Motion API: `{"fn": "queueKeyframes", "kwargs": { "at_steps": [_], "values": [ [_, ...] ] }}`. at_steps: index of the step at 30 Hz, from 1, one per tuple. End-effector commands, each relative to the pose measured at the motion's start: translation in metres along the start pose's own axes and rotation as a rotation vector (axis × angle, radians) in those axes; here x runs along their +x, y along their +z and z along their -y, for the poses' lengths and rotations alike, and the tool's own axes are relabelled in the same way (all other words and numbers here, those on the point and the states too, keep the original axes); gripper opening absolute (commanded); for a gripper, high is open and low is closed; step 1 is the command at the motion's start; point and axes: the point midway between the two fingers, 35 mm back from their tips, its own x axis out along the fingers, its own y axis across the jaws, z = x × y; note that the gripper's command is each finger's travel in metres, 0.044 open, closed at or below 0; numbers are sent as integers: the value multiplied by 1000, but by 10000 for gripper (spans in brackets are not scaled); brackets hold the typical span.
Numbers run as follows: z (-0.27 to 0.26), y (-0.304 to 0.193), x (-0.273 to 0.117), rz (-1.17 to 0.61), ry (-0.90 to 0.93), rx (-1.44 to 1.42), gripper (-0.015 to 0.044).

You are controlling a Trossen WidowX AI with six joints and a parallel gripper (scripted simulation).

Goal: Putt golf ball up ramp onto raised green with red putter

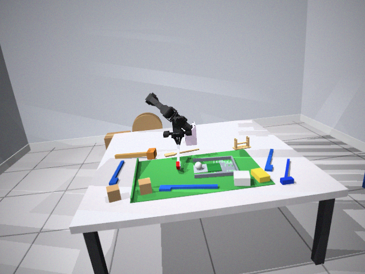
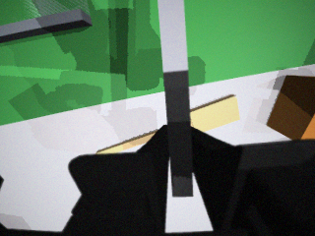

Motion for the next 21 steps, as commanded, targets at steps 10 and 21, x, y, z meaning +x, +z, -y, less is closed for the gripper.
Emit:
{"fn": "queueKeyframes", "kwargs": {
  "at_steps": [10, 21],
  "values": [
    [-3, 1, -57, 10, 2, 3, 0],
    [-3, 1, -48, 7, 0, -2, 0]
  ]
}}
